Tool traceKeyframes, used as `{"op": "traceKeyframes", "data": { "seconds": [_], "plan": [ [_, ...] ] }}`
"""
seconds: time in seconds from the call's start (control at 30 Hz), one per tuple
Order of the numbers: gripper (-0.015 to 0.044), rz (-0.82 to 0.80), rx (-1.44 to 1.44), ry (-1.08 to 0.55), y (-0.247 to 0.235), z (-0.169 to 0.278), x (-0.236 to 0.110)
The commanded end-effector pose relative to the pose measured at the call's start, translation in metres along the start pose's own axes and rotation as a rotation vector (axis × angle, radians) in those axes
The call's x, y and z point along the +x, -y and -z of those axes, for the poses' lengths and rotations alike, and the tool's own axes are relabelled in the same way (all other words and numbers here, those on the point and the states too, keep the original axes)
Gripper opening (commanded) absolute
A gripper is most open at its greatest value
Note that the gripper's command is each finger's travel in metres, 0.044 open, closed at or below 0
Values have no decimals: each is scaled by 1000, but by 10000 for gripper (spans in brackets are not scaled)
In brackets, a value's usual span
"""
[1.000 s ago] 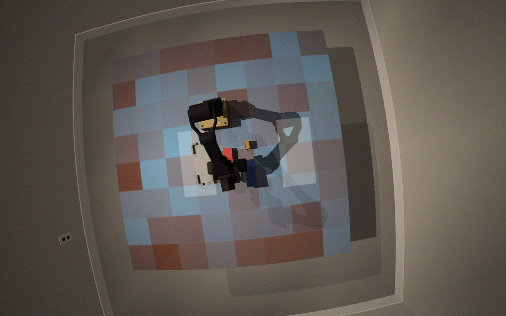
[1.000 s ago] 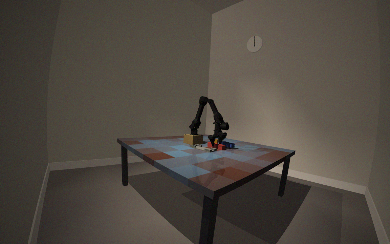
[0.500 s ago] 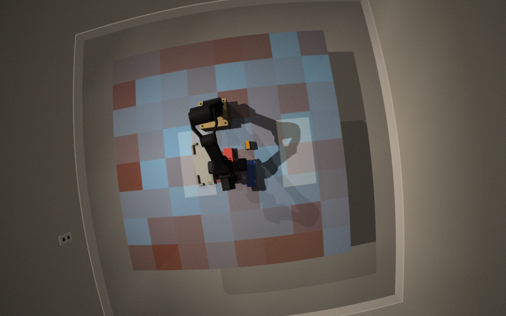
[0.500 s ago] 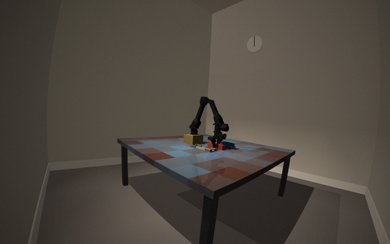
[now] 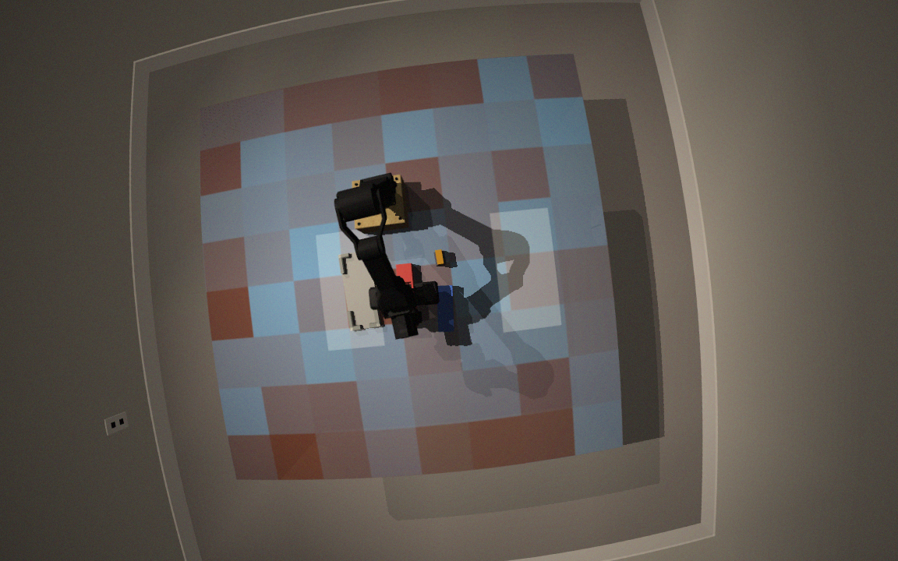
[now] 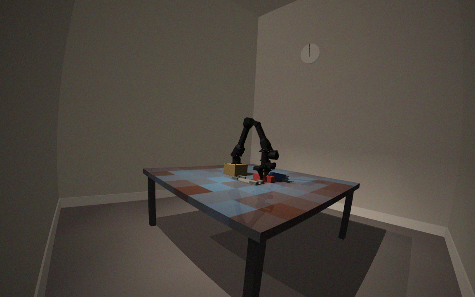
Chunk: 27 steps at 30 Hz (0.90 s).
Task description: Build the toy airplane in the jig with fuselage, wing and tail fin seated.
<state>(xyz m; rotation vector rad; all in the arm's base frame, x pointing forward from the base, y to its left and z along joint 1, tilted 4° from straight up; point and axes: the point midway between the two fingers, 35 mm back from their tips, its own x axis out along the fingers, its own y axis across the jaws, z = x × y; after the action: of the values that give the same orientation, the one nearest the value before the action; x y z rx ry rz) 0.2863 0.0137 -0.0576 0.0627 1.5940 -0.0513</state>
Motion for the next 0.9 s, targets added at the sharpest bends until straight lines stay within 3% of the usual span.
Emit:
{"op": "traceKeyframes", "data": {
  "seconds": [0.0, 0.87],
  "plan": [
    [0, 0, -11, 43, -1, -8, -6],
    [0, -1, -1, 10, -1, -11, -78]
  ]
}}
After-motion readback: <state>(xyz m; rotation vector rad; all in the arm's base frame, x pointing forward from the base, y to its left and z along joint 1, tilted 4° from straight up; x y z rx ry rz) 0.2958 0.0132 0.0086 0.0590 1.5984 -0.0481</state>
